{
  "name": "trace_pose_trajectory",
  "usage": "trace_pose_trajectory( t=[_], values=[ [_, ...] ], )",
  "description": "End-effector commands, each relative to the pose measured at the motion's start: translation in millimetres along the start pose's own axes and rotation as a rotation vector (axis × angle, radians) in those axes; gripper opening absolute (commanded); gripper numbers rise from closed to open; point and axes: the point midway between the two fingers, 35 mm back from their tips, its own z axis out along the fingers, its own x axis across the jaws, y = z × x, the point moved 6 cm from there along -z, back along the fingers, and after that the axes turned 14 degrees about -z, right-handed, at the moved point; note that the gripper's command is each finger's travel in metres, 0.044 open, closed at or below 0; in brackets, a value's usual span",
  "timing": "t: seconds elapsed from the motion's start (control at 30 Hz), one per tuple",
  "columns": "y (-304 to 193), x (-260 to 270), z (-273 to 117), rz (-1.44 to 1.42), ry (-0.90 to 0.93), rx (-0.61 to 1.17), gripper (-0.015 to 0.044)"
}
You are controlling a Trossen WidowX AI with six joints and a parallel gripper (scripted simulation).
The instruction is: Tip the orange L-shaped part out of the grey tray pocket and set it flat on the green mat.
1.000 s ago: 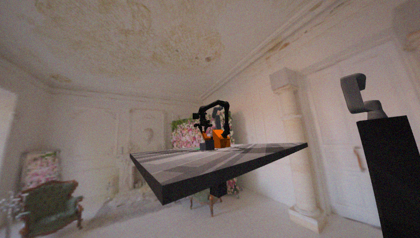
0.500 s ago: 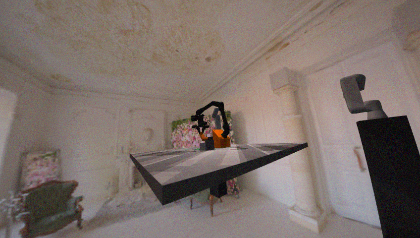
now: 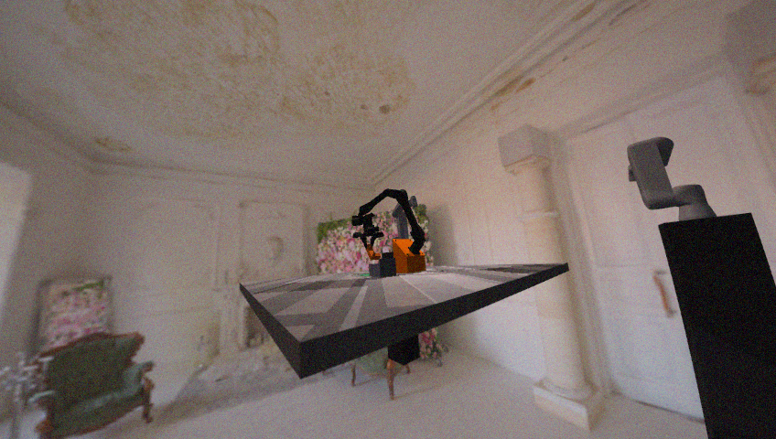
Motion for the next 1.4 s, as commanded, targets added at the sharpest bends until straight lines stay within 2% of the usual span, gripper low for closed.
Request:
trace_pose_trajectory(
  t=[0.0,1.37],
  values=[
    [-1.7,-0.9,2.5,-0.013,0.005,0.005,0.0000],
    [-1.6,-1.0,68.4,-0.014,0.004,0.003,0.0000]
  ],
)
